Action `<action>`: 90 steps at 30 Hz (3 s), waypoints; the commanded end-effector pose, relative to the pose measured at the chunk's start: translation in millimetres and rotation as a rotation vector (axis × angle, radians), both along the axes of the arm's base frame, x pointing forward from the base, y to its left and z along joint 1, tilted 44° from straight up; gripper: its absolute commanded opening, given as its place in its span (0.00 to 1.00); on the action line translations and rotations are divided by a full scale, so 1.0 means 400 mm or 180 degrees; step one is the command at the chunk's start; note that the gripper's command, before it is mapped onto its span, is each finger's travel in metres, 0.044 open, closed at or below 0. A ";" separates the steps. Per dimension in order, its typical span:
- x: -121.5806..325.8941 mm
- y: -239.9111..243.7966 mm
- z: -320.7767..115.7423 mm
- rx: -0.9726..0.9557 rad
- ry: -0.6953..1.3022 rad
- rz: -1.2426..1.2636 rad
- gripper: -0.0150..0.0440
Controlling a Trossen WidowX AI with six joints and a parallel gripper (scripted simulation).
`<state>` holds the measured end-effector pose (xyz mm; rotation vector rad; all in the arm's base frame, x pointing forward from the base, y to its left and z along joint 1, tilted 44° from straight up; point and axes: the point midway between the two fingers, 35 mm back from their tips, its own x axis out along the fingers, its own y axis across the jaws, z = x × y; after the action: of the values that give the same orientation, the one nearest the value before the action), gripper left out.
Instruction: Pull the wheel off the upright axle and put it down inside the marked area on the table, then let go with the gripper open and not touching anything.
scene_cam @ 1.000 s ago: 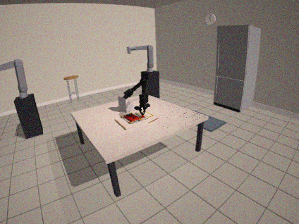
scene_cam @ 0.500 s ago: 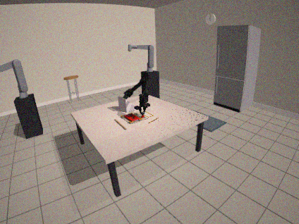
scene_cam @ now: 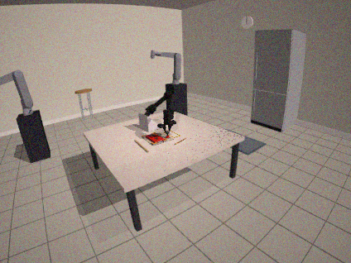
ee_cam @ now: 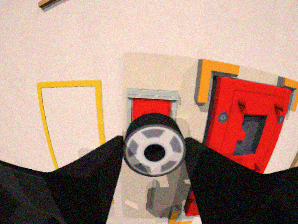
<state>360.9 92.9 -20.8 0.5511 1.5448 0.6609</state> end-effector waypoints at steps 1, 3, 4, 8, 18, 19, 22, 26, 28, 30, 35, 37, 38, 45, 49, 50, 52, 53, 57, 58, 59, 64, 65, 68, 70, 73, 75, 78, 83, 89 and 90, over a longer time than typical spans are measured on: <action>0.002 -0.003 0.008 -0.0011 -0.0026 0.0014 0.25; 0.002 -0.004 0.009 -0.0011 -0.0026 0.0014 0.25; 0.002 -0.005 0.010 -0.0010 -0.0025 0.0014 0.25; 0.002 -0.007 0.012 -0.0010 -0.0024 0.0013 0.25; 0.003 -0.013 0.018 -0.0009 -0.0021 0.0013 0.25; 0.003 -0.014 0.020 -0.0009 -0.0021 0.0013 0.25; 0.005 -0.030 0.035 -0.0011 -0.0021 0.0012 0.25; 0.005 -0.070 0.072 -0.0014 -0.0019 0.0012 0.25; 0.002 -0.079 0.078 -0.0014 -0.0019 0.0012 0.25; 0.002 -0.082 0.076 -0.0014 -0.0019 0.0012 0.25; -0.016 -0.047 0.089 -0.0001 0.0017 -0.0013 0.25; -0.026 -0.034 0.106 -0.0004 0.0015 -0.0011 0.25; -0.031 -0.027 0.114 -0.0005 0.0014 -0.0010 0.25; -0.072 0.015 0.168 -0.0008 0.0007 -0.0003 0.25; -0.098 0.038 0.196 -0.0007 0.0003 0.0002 0.25; -0.105 0.043 0.203 -0.0007 0.0003 0.0003 0.25; -0.118 0.053 0.215 -0.0005 0.0001 0.0005 0.25; -0.124 0.058 0.220 -0.0005 0.0000 0.0006 0.25; -0.151 0.076 0.243 0.0000 -0.0003 0.0011 0.25; -0.156 0.079 0.247 0.0001 -0.0003 0.0012 0.25; -0.159 0.081 0.249 0.0002 -0.0003 0.0012 0.25; -0.161 0.086 0.245 0.0002 -0.0004 0.0012 0.25; -0.161 0.090 0.241 0.0002 -0.0004 0.0012 0.25; -0.163 0.108 0.223 0.0004 -0.0004 0.0012 0.25; -0.164 0.116 0.215 0.0005 -0.0003 0.0013 0.25; -0.164 0.121 0.209 0.0004 -0.0004 0.0013 0.25; -0.163 0.132 0.198 0.0002 -0.0004 0.0013 0.25; -0.163 0.159 0.169 -0.0002 -0.0005 0.0013 0.25; -0.169 0.210 0.117 0.0002 -0.0004 0.0013 0.25; -0.183 0.264 0.065 0.0019 0.0000 0.0013 0.25; -0.184 0.265 0.063 0.0020 0.0001 0.0013 0.25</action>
<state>292.7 190.9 18.4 0.5472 1.5287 0.6797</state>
